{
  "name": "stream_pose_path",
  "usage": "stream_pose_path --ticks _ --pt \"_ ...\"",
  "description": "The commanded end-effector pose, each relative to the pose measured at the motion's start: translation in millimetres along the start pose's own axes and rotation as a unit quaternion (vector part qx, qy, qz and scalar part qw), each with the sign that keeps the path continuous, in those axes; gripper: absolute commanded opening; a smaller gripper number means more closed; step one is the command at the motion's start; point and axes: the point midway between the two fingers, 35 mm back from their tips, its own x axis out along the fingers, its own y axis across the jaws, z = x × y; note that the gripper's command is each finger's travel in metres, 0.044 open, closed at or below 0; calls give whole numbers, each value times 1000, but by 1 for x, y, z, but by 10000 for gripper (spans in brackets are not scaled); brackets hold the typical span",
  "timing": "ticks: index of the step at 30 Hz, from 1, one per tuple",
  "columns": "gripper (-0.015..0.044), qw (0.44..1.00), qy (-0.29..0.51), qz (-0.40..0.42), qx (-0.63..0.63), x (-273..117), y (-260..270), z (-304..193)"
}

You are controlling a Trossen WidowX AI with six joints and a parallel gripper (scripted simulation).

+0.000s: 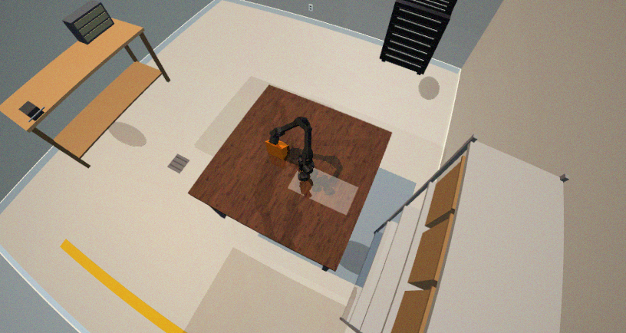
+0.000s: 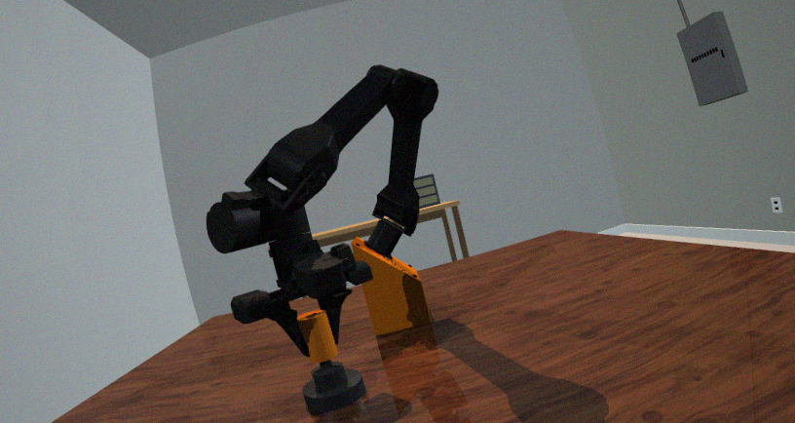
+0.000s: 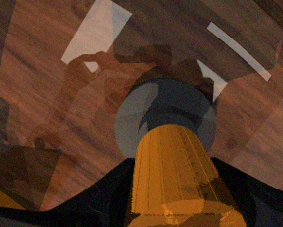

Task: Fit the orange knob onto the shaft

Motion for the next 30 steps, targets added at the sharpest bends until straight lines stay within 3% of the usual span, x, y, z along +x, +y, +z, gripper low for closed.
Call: stream_pose_path --ticks 1,10,17,30 --pt "0 1000 -1 -1 -5 1 -1 1" --pt "0 1000 -1 -1 -9 -4 -2 2" --pt "0 994 0 -1 -109 -3 -2 1" --pt "0 994 0 -1 -109 -2 -1 1"
